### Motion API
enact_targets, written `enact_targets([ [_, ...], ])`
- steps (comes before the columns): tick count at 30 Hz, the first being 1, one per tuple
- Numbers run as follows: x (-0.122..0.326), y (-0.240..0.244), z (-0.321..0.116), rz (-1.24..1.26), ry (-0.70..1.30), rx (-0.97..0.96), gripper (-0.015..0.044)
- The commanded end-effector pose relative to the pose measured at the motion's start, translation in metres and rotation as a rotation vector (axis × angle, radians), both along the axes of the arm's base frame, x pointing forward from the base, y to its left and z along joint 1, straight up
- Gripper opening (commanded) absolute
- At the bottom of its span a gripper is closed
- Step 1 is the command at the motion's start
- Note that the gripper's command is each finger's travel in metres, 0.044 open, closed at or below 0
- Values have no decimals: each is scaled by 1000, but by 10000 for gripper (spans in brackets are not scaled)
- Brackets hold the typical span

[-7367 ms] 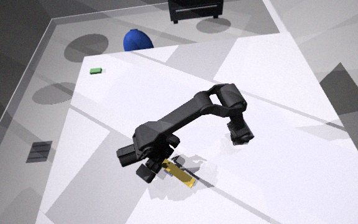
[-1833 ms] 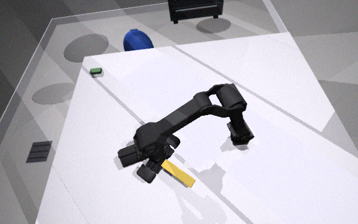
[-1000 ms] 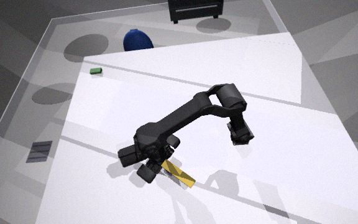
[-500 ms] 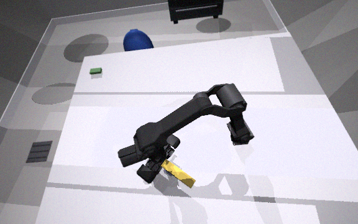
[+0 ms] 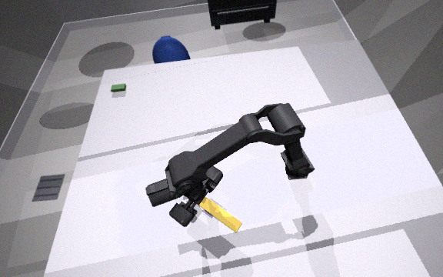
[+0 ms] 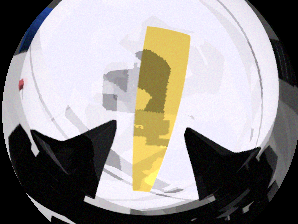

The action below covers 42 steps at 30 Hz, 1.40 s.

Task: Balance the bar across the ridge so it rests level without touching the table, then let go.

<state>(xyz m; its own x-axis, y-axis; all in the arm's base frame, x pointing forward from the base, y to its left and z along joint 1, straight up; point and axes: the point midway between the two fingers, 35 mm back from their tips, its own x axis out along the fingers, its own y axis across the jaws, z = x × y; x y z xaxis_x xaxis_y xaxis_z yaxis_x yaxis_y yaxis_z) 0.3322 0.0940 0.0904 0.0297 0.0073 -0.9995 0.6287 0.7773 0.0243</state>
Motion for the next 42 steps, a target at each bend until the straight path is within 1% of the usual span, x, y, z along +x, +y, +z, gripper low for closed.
enact_targets([
  [1, 0, 0, 0, 0, 0, 0, 421],
  [2, 0, 0, 0, 0, 0, 0, 440],
  [6, 1, 0, 8, 0, 0, 0, 440],
  [12, 0, 0, 82, 0, 0, 0, 440],
  [14, -2, -1, 98, 0, 0, 0, 440],
  [42, -3, -1, 100, 0, 0, 0, 440],
])
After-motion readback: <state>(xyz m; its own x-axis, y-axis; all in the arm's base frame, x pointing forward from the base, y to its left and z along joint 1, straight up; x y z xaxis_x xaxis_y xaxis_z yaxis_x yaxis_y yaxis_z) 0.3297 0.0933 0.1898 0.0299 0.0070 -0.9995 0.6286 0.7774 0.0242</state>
